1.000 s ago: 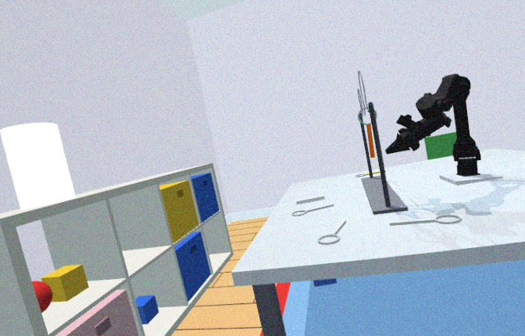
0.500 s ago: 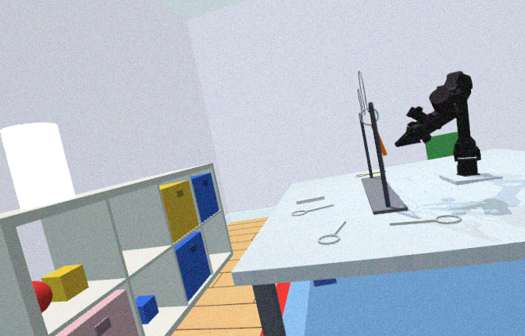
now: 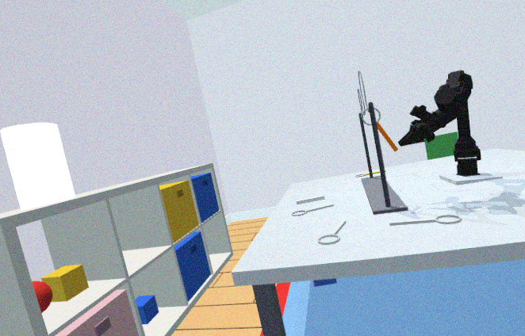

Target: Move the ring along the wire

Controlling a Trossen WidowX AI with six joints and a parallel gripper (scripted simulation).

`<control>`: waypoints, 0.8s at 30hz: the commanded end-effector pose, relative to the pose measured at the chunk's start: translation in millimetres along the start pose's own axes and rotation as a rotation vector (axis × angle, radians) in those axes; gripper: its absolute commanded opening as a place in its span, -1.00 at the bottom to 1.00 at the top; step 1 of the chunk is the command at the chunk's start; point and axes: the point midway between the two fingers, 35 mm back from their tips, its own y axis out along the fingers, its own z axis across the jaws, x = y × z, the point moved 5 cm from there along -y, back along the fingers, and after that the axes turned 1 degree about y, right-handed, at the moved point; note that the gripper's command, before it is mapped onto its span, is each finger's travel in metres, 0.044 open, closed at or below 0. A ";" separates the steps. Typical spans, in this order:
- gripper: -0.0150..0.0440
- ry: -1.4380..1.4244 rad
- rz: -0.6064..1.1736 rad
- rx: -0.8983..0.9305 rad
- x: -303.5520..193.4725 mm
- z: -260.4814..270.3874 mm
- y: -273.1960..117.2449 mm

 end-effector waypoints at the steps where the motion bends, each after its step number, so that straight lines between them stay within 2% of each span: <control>1: 0.50 0.008 -0.009 0.019 2.0 1.6 -35.1; 7: 1.00 0.007 -0.010 0.020 2.1 1.3 -37.9; 24: 1.00 0.007 -0.010 0.020 2.1 1.3 -37.9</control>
